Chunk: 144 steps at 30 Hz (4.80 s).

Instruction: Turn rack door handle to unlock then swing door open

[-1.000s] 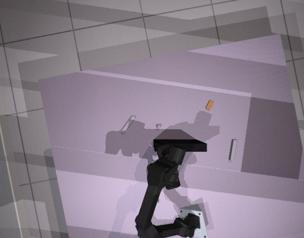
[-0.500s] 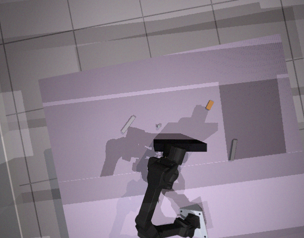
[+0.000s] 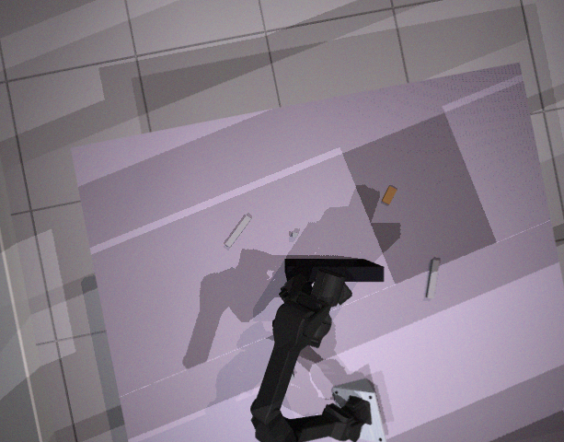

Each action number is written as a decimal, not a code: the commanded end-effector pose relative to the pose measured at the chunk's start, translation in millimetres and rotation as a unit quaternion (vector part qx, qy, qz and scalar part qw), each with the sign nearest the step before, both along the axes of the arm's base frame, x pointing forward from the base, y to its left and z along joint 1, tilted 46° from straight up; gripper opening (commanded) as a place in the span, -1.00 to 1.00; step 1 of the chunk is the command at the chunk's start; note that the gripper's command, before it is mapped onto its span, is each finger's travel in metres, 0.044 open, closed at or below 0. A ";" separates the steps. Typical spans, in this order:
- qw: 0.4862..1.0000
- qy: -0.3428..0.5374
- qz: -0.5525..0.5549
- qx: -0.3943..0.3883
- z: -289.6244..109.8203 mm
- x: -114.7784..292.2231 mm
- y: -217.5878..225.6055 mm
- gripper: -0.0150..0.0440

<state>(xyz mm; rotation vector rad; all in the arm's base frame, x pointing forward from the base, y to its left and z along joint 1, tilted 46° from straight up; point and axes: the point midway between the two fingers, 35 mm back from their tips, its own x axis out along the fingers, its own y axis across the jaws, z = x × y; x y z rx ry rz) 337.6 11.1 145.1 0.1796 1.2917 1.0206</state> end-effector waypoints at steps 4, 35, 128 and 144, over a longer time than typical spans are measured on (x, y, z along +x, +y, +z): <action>0.984 0.125 -0.123 -0.016 -0.6 -0.3 -0.4 0.47; 0.583 0.572 -0.574 -0.063 -0.5 -0.2 -0.3 0.47; 0.723 0.497 -0.476 -0.062 -23.3 -69.2 -33.1 -0.45; 0.801 0.434 -0.410 -0.054 -40.6 -91.1 -53.7 -0.45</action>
